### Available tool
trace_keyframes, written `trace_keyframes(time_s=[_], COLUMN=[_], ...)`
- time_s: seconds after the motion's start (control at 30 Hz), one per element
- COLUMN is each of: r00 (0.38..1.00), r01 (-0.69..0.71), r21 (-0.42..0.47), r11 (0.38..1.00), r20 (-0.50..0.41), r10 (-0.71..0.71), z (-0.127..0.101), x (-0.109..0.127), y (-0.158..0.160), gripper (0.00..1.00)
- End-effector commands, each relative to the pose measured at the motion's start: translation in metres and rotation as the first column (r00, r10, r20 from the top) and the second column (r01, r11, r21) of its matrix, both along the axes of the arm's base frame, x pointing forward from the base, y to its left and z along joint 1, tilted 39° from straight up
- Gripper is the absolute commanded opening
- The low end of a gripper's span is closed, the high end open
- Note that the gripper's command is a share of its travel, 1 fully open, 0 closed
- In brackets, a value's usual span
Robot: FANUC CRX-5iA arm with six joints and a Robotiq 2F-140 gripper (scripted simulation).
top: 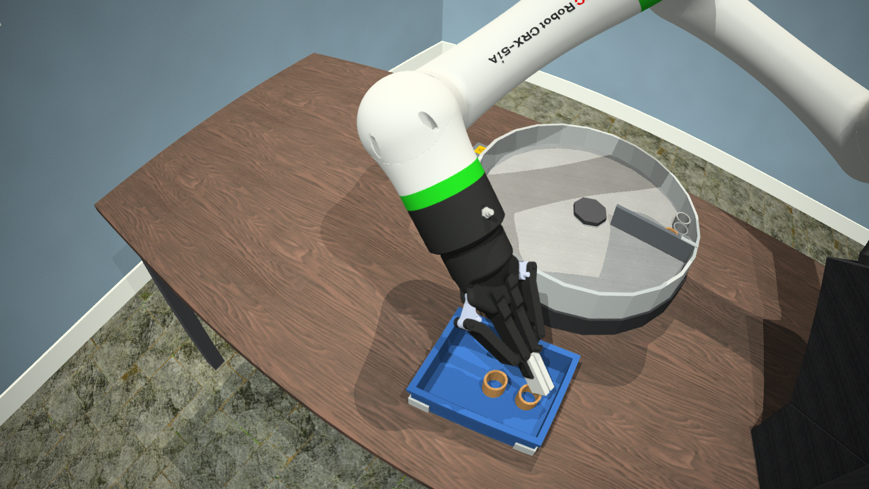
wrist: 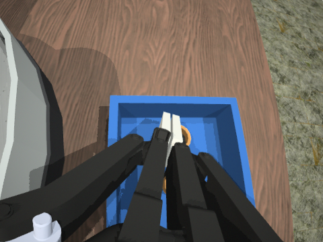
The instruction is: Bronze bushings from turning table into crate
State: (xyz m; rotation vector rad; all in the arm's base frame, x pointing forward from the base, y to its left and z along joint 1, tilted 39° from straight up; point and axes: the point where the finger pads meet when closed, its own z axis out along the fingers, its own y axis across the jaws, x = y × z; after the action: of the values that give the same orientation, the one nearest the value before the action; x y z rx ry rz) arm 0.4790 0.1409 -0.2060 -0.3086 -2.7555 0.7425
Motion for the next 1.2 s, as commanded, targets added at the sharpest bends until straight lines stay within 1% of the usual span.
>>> trace_keyframes(time_s=[0.0,0.97,1.0,1.17], r00=[1.0,1.0,1.0,1.0], r01=[0.0,0.0,0.0,0.0], r21=[0.0,0.0,0.0,0.0], r11=[1.0,1.0,1.0,1.0], r20=[0.0,0.0,0.0,0.0], r10=[0.0,0.0,0.0,0.0], z=[0.0001,0.0001,0.0001,0.0001], x=[0.0,0.0,0.0,0.0], y=[0.0002,0.0002,0.0002,0.0002], gripper=[0.0,0.0,0.07,0.07])
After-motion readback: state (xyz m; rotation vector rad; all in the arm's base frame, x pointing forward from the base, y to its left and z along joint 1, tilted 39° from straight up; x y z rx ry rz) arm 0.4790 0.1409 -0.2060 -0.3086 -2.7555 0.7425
